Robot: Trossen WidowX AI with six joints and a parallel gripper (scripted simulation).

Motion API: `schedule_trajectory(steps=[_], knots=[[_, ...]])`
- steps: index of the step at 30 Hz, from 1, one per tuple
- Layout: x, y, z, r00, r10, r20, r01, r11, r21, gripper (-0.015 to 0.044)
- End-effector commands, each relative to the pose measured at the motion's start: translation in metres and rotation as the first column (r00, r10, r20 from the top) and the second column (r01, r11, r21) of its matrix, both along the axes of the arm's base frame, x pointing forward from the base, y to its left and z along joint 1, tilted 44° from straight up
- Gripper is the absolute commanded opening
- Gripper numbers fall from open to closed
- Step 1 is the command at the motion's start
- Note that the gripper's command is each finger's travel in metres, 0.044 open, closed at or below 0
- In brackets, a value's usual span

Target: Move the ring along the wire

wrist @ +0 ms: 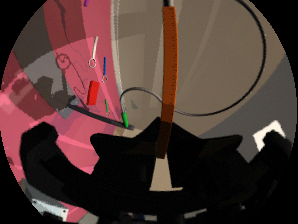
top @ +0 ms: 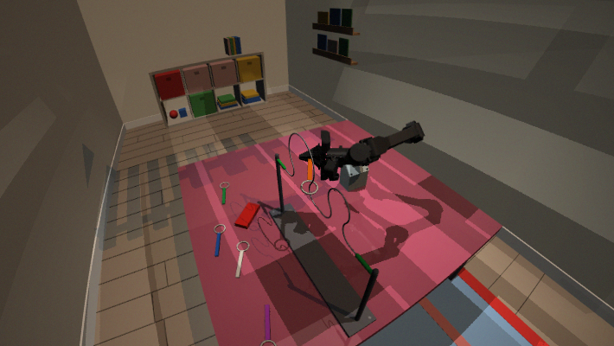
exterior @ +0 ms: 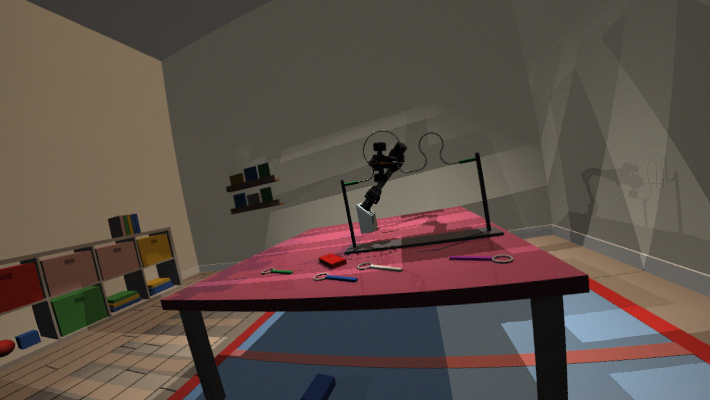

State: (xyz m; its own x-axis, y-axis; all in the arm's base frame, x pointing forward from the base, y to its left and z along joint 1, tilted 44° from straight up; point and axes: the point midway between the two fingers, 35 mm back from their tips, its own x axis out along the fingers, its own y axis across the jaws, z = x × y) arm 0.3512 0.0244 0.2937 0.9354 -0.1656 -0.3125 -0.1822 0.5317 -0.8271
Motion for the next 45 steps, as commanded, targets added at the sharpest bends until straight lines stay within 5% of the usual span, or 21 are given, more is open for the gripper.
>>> schedule_trajectory(steps=[1,22,45], knots=[[0.000,-0.007,0.013,1.000,-0.009,0.022,0.010,0.998,-0.068,-0.0150],[0.001,-0.019,0.053,0.998,-0.010,0.063,0.027,0.964,-0.266,-0.0150],[0.001,-0.019,0.055,1.000,-0.010,0.024,0.012,0.996,-0.085,-0.0150]])
